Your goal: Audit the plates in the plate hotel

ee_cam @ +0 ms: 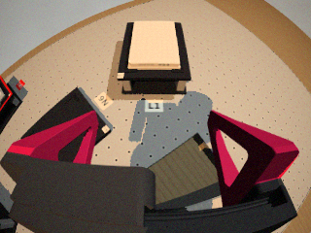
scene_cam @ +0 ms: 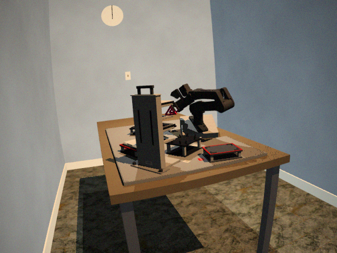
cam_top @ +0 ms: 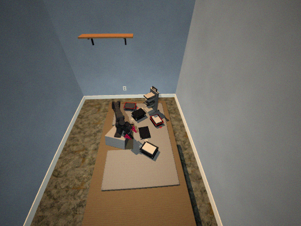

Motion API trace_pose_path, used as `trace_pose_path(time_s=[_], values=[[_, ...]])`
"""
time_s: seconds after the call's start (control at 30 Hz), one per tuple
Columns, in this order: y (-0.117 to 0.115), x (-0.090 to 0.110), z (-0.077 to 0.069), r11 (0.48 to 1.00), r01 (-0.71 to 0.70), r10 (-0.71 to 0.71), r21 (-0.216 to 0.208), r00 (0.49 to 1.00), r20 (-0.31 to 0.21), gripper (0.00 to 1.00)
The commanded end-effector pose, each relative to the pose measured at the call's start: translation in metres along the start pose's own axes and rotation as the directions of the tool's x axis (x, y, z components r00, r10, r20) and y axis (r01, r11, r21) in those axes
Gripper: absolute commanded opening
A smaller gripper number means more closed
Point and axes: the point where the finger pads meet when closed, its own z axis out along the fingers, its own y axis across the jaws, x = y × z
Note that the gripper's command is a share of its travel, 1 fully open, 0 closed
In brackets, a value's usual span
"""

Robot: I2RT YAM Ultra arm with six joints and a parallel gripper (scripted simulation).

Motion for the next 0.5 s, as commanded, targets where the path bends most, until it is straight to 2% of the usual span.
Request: trace_pose_path(time_s=[0.0,0.47], values=[[0.0003,0.0105,0.0117,1.0,0.02,-0.02,0.009,0.999,0.037,1.0],[0.0003,0.0105,0.0117,1.0,0.02,-0.02,0.009,0.999,0.037,1.0]])
